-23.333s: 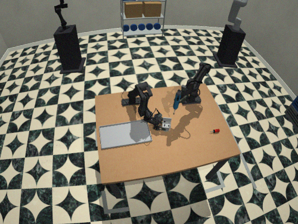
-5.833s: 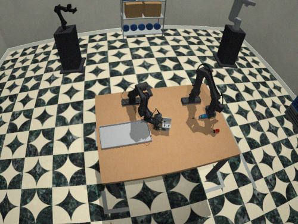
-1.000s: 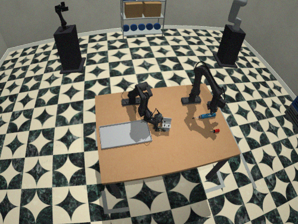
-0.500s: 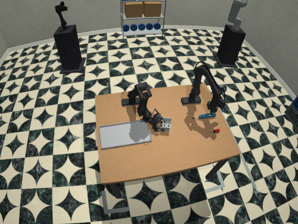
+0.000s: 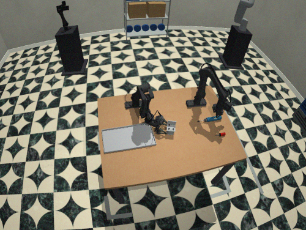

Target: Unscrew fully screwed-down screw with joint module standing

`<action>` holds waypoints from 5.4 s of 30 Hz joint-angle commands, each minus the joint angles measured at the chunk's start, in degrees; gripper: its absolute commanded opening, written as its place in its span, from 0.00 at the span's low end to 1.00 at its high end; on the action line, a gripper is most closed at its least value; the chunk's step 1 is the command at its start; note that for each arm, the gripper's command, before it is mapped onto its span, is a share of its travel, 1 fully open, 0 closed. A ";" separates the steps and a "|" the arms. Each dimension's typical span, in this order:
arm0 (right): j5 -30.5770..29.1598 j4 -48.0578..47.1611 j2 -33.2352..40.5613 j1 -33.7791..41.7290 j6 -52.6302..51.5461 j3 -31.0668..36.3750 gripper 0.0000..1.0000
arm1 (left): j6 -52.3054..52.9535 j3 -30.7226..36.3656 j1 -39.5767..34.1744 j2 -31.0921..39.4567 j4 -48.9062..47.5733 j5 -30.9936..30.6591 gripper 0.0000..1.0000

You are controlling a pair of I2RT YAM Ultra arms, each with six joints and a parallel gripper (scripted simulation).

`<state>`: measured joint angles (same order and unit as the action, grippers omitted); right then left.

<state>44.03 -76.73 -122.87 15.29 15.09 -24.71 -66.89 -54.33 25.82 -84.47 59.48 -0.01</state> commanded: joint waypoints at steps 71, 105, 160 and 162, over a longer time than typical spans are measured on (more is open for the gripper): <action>6.36 34.79 36.00 -6.22 3.35 0.84 0.86 | 0.13 -0.17 0.01 0.21 0.38 0.02 0.65; 6.32 51.68 46.57 -6.22 3.89 -4.81 0.86 | 0.13 -0.17 0.01 0.21 0.38 0.02 0.65; -21.18 81.09 18.11 7.88 -16.74 -44.97 0.86 | 0.13 -0.17 0.01 0.21 0.38 0.02 0.65; -21.19 81.34 18.02 7.76 -16.74 -45.19 0.86 | 0.13 -0.17 0.01 0.21 0.38 0.02 0.65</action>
<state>24.43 1.43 -104.38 22.68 -0.32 -67.79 -66.89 -54.33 25.82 -84.47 59.48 -0.01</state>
